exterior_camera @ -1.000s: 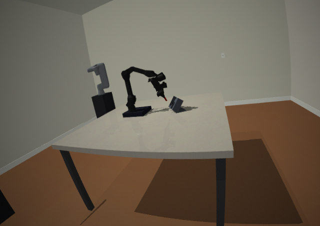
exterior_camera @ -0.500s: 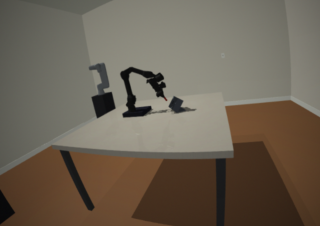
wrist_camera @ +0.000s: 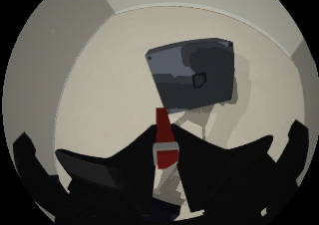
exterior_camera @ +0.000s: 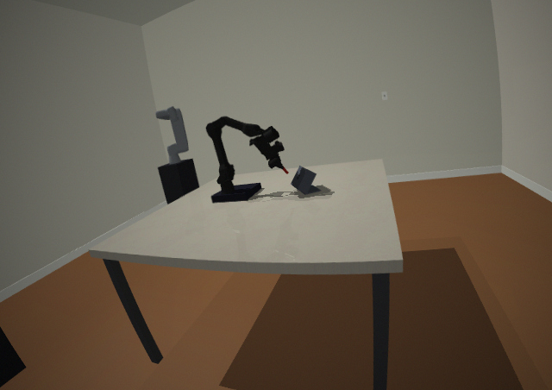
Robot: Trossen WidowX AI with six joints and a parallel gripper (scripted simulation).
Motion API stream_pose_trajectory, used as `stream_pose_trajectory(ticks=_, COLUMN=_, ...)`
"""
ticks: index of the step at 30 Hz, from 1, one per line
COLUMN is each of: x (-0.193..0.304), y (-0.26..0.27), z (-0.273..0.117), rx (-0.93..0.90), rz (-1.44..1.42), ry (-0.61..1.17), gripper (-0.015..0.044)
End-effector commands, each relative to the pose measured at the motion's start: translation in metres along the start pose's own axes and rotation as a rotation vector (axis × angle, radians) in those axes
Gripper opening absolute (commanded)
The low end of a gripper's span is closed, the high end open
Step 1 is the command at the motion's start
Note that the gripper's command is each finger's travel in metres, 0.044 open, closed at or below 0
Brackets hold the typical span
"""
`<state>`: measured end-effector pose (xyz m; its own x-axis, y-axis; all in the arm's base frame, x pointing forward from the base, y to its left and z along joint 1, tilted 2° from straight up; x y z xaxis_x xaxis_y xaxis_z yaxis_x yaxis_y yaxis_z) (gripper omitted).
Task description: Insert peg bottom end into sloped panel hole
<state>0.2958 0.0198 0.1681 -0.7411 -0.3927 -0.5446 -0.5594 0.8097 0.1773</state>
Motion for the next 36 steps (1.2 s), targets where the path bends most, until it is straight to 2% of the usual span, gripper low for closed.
stream_pose_trajectory(ticks=1, x=0.002, y=-0.003, z=-0.003, rx=0.003, rz=-0.021, ry=-0.03, gripper=0.0)
stream_pose_trajectory(ticks=36, x=0.025, y=-0.026, z=-0.024, rx=0.064, rz=-0.133, ry=-0.202, gripper=0.0)
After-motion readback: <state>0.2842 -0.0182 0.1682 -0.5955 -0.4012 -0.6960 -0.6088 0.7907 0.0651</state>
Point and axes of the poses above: the point midway between the two fingers, 35 mm back from their tips, its own z axis out along the fingers, its own y axis across the jaws, x = y × z, the point moved 5 cm from there along -z, back along the fingers, and after that the axes turned 10 degrees about -z, right-handed, at the moved point
